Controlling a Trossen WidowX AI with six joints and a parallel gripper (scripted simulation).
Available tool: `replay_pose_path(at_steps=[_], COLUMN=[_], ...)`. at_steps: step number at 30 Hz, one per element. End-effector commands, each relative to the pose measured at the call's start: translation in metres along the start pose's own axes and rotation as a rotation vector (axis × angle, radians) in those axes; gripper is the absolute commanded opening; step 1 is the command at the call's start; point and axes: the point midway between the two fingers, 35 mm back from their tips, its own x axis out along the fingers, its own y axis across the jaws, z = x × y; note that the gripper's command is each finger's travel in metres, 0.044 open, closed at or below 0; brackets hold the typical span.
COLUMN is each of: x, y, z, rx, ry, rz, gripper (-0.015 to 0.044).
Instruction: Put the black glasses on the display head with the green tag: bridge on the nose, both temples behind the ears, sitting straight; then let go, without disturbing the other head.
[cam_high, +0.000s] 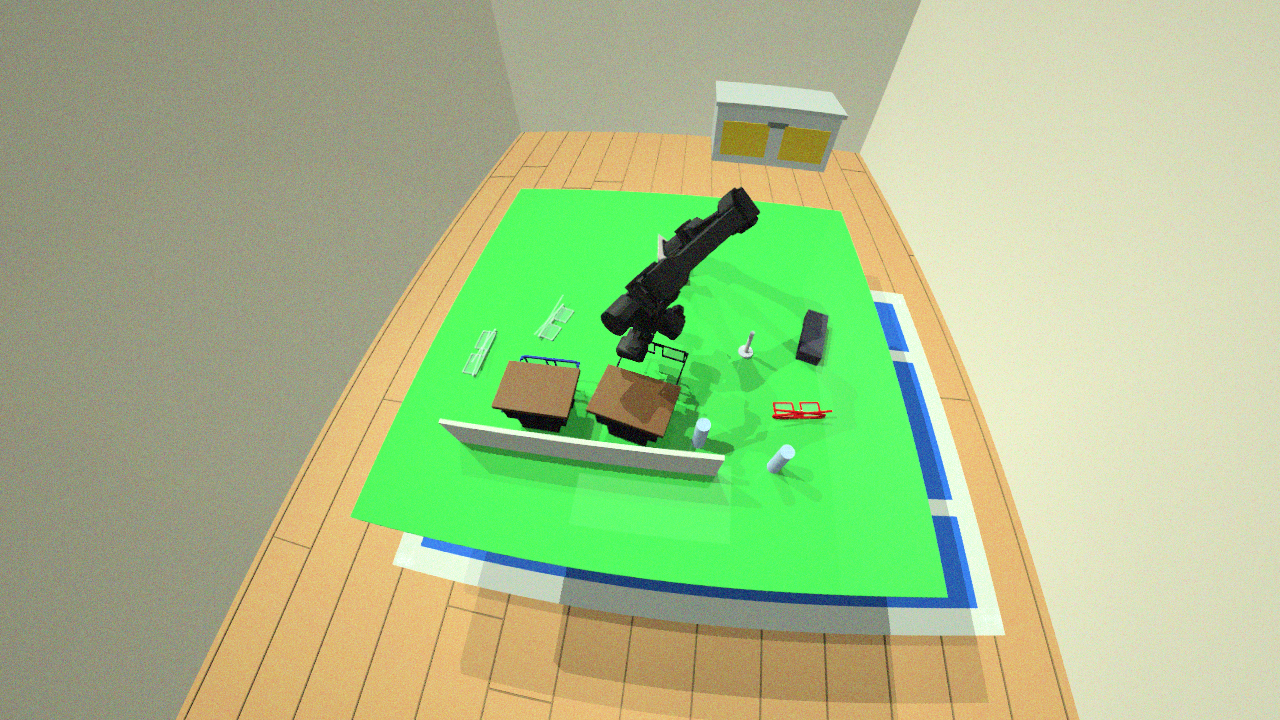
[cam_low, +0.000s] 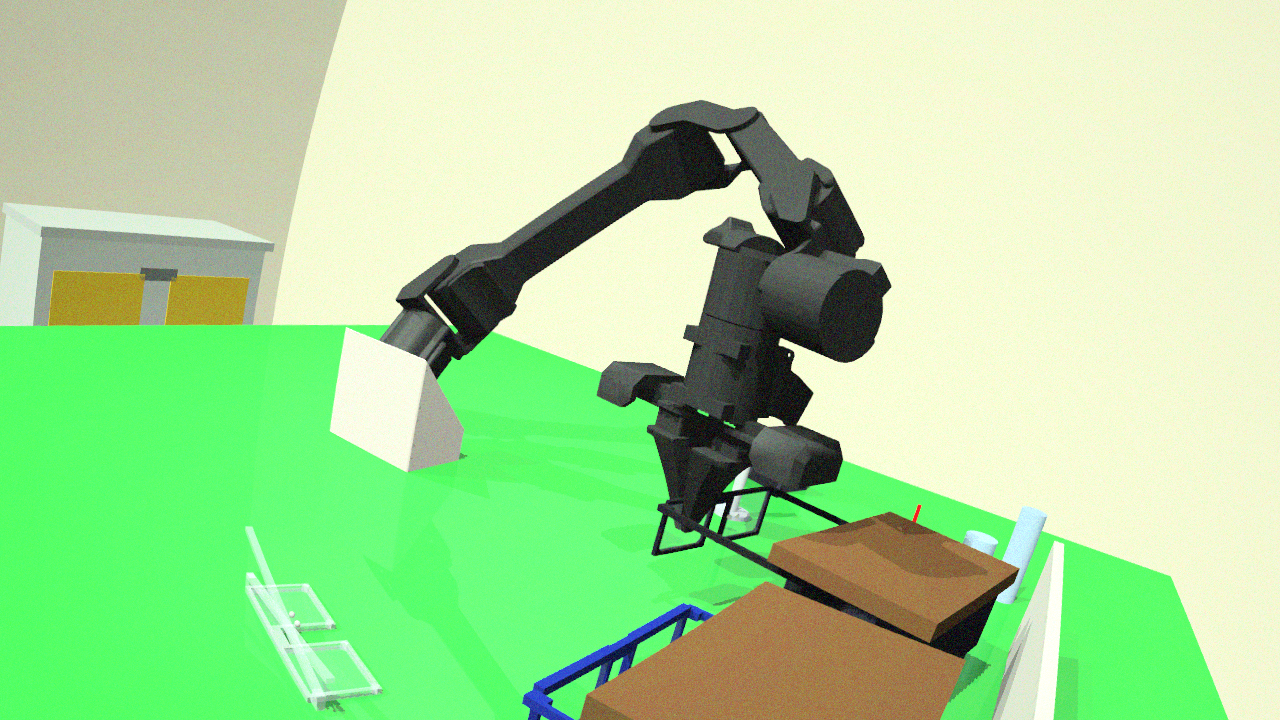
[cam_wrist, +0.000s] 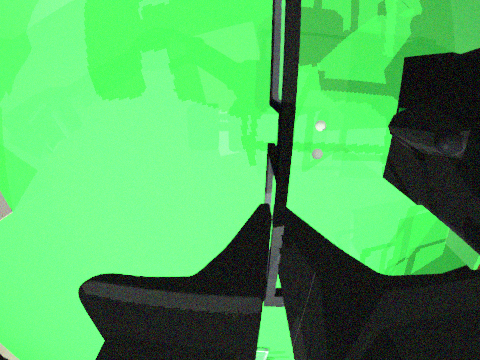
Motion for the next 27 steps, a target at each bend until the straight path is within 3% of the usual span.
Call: replay_pose_path(at_steps=[1,27], x=[-0.001,-0.001], y=[-0.008,-0.043], z=[0.0,0.001], rx=[0.002,0.0], ry=[-0.003,-0.003], rz=[-0.003,-0.005], gripper=[0.0,0.0])
